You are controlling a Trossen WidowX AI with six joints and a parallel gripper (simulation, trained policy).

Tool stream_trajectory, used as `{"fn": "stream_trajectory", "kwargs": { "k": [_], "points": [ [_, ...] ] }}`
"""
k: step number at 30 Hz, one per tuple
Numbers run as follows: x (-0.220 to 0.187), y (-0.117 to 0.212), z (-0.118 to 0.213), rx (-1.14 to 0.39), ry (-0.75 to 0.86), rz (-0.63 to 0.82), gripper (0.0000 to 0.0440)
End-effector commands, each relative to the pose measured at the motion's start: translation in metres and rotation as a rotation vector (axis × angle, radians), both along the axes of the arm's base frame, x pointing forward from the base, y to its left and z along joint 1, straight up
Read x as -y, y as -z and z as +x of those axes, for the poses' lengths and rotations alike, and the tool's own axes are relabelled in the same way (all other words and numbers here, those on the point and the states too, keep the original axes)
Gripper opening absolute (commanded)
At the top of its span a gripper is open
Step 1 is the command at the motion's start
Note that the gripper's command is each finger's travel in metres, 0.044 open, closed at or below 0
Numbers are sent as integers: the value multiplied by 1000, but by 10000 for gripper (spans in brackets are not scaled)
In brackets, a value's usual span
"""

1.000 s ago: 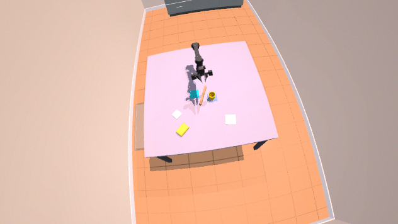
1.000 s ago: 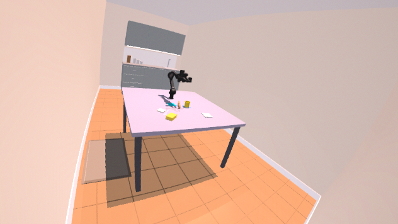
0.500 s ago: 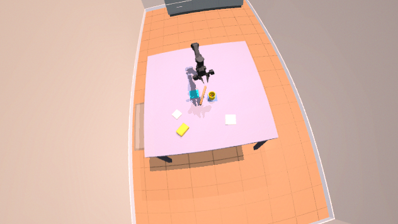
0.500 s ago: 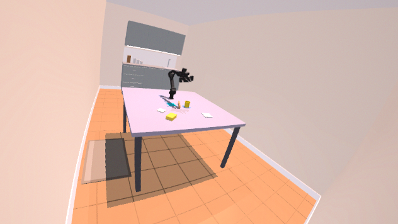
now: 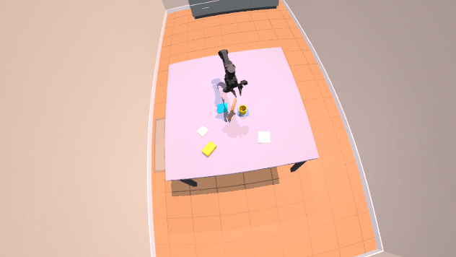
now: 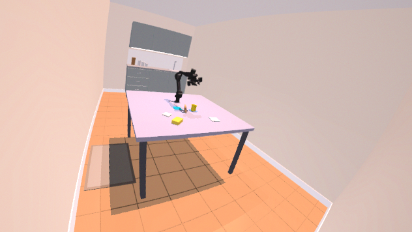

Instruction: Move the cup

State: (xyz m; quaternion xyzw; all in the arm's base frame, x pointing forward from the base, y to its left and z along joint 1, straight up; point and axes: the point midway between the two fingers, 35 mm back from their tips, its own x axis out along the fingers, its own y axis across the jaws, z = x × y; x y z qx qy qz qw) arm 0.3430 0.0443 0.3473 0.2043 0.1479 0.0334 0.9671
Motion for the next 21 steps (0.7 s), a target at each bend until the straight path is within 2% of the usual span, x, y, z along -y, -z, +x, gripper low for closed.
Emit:
{"fn": "stream_trajectory", "kwargs": {
  "k": [1,21],
  "points": [
    [-4,-1,2,-36,-1,39,161],
    [-26,4,13,-313,72,288,182]
  ]
}}
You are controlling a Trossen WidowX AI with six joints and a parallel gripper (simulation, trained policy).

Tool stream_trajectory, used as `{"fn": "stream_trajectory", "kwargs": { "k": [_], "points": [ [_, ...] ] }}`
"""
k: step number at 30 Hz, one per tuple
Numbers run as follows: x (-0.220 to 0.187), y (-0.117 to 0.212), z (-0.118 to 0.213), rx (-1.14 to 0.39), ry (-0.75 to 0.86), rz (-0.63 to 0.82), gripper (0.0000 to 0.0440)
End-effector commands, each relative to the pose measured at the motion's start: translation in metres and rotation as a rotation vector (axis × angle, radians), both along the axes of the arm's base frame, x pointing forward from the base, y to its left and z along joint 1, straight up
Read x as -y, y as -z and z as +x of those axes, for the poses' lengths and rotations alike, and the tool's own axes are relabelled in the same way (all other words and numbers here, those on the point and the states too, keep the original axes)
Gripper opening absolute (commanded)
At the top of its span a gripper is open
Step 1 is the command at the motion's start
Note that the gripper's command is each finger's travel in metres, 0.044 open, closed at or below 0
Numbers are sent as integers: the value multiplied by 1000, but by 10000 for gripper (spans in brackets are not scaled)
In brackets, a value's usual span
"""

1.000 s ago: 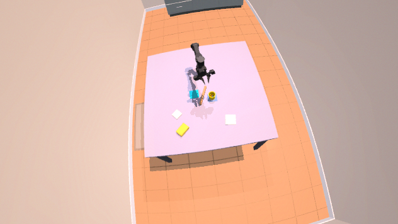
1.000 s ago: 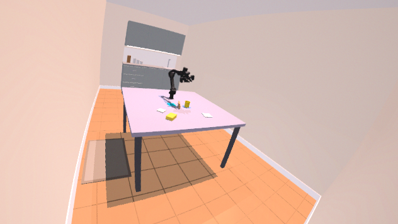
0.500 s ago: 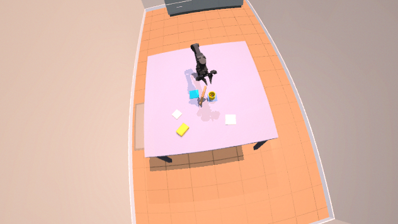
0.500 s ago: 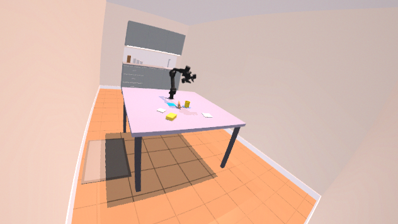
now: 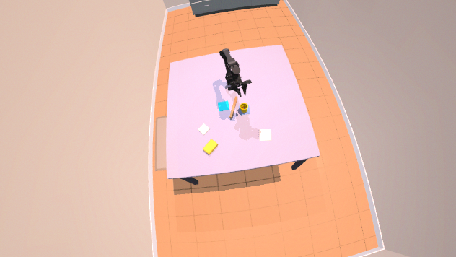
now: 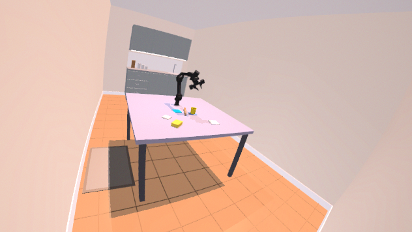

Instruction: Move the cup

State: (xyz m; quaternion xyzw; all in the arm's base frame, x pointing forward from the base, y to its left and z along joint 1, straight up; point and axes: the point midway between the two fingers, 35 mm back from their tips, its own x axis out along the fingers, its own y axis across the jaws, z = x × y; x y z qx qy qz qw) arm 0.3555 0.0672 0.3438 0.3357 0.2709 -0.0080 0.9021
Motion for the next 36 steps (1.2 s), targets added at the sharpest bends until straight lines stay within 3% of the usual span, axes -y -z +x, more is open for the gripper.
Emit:
{"fn": "stream_trajectory", "kwargs": {
  "k": [1,19,36],
  "points": [
    [-4,2,1,-44,13,37,182],
    [-17,26,4,-326,143,187,178],
    [-18,68,-1,-593,287,212,158]
  ]
}}
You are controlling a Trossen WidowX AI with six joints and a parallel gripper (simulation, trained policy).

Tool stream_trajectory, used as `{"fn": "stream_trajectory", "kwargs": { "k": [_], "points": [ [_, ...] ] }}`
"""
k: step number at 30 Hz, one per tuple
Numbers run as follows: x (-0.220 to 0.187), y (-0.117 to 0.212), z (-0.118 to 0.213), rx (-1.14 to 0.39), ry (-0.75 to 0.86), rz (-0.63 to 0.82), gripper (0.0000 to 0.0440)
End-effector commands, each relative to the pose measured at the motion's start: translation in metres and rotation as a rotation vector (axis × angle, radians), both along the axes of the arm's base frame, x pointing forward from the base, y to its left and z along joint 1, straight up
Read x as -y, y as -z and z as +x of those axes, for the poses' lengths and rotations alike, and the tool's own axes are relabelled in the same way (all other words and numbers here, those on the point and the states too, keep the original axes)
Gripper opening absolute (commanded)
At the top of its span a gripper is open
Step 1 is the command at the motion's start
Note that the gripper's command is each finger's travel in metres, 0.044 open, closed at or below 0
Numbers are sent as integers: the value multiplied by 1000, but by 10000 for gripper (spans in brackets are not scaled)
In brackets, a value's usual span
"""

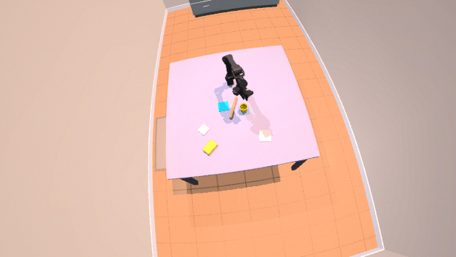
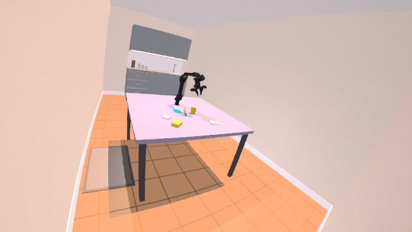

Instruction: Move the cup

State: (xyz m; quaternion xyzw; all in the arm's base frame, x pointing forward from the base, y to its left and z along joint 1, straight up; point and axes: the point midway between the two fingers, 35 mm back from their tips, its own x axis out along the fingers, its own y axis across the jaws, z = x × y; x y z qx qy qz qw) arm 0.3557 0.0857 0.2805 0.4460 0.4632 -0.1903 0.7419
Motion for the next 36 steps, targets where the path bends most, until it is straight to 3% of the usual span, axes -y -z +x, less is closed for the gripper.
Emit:
{"fn": "stream_trajectory", "kwargs": {
  "k": [1,7,36],
  "points": [
    [1,8,-1,-47,22,-6,156],
    [4,28,-6,-150,48,-30,145],
    [20,121,-34,-563,153,-180,180]
  ]
}}
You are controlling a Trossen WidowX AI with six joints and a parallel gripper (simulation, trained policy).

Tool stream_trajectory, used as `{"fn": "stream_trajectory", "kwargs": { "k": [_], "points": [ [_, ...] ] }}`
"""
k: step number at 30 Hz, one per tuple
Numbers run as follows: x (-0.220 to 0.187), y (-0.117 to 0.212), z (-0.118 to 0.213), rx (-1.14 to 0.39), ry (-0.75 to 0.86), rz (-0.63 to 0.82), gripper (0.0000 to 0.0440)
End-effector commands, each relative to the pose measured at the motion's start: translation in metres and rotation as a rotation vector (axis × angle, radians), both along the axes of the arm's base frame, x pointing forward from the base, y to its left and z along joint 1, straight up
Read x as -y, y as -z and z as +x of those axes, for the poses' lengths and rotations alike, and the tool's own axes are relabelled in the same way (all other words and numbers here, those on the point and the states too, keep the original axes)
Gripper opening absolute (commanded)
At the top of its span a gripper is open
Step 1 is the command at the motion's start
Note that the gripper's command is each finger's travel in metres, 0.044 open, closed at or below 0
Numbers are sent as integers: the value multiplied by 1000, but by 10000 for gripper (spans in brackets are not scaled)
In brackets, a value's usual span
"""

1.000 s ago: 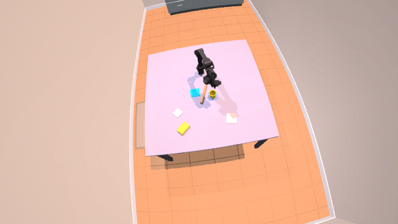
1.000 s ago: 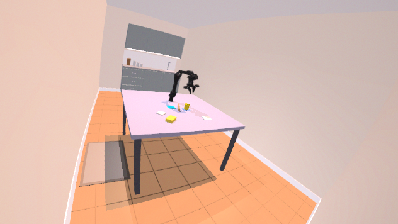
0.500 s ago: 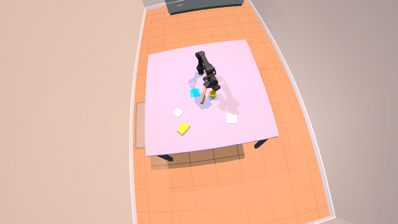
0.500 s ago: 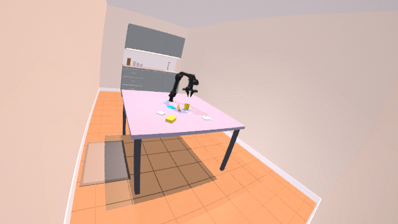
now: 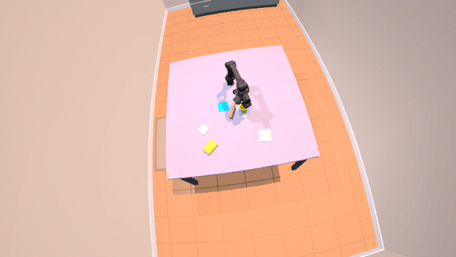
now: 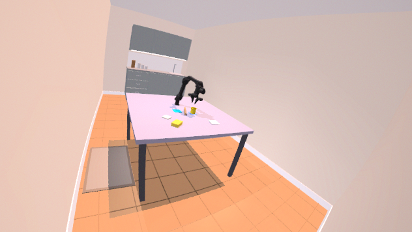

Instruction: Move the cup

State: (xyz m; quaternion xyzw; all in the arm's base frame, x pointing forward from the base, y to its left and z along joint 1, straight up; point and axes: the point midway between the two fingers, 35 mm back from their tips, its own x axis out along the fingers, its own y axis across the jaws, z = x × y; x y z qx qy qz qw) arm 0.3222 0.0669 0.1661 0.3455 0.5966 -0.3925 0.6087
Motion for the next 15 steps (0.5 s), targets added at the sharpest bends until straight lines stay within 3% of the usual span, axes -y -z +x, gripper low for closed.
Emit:
{"fn": "stream_trajectory", "kwargs": {
  "k": [1,15],
  "points": [
    [1,9,-2,-22,14,-16,182],
    [4,53,-7,-97,31,-57,194]
  ]
}}
